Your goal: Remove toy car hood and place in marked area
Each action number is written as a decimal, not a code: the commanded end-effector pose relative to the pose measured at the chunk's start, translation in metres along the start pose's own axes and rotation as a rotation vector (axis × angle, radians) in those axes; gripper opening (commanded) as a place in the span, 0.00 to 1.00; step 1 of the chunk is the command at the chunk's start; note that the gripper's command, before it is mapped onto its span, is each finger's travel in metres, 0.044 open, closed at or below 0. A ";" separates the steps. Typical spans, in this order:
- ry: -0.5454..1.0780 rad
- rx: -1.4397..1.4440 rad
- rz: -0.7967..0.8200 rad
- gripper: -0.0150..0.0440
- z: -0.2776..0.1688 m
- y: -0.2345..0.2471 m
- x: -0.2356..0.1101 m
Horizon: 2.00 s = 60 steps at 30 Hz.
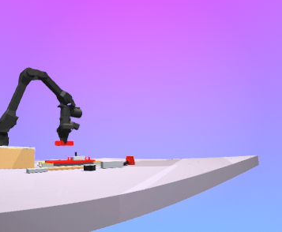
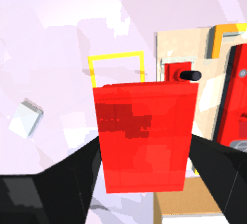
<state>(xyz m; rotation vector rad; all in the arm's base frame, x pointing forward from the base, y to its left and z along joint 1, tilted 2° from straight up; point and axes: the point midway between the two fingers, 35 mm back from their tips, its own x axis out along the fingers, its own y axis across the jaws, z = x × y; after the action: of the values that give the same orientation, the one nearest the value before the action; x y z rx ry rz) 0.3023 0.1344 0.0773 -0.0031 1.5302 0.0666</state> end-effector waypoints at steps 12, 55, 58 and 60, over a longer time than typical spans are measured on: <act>-0.002 -0.003 -0.002 0.25 -0.012 0.023 0.001; -0.002 -0.003 -0.001 0.25 -0.010 0.024 0.029; -0.002 -0.003 -0.002 0.25 -0.009 0.024 0.031; -0.002 -0.003 -0.002 0.25 -0.009 0.024 0.032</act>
<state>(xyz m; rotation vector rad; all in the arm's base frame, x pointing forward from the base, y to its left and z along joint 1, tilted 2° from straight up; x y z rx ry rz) 0.2924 0.1592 0.0470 -0.0063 1.5324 0.0723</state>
